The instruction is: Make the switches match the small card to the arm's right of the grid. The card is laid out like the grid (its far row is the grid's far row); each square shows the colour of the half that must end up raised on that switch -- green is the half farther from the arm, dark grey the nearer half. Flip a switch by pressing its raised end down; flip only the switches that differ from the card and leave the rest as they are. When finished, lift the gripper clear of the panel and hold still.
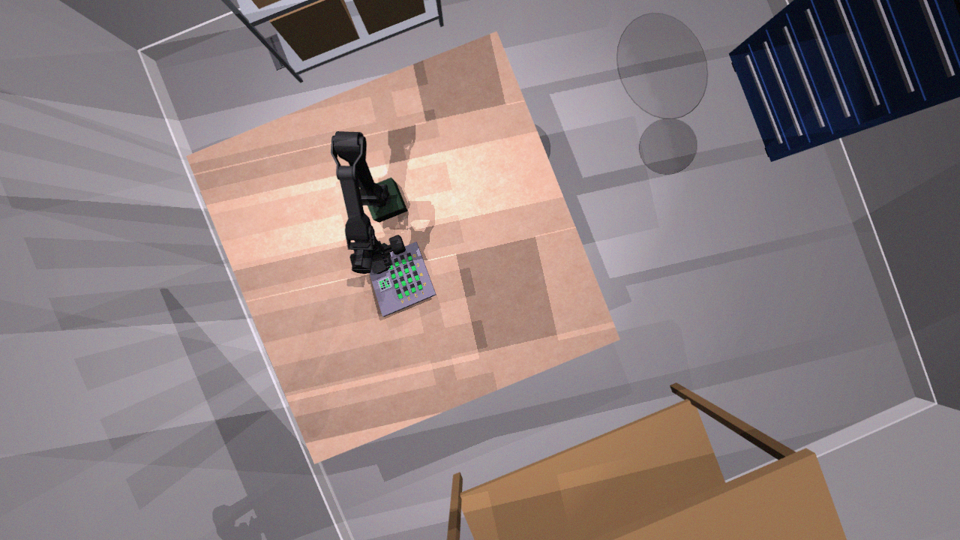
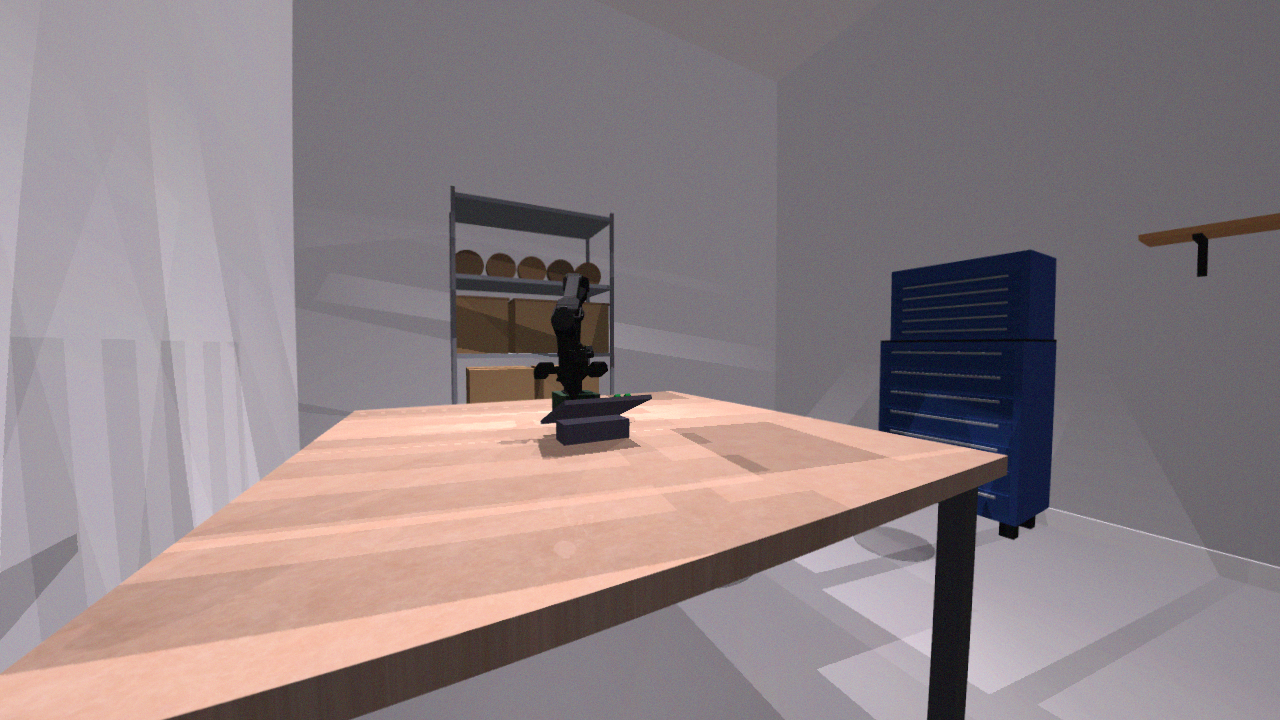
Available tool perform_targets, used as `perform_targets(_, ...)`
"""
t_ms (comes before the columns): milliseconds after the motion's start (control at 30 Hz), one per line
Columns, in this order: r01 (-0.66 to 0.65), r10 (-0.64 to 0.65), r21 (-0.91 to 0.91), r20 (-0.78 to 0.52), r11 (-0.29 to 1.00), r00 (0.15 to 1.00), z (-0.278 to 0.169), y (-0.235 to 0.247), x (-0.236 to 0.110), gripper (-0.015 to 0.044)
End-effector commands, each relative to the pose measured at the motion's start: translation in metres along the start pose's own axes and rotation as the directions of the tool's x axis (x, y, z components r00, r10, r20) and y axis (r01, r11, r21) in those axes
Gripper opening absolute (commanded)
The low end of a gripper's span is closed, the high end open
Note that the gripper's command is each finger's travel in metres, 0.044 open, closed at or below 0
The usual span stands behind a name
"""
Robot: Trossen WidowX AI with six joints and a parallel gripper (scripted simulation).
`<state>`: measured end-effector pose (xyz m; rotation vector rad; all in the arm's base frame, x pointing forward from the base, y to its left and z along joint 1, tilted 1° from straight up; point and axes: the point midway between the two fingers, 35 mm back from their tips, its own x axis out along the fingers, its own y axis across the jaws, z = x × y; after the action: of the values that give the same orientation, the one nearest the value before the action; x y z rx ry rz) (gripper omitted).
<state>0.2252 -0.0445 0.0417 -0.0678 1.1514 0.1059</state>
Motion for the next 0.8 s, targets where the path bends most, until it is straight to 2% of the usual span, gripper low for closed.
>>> perform_targets(0,-0.007,0.007,0.004,-0.009,1.000,1.000,-0.004,0.002,0.006,0.0000)
perform_targets(333,-0.007,0.007,0.004,-0.009,1.000,1.000,-0.004,0.002,0.019,0.0000)
perform_targets(767,-0.007,0.007,0.004,-0.009,1.000,1.000,-0.004,0.002,0.019,0.0000)
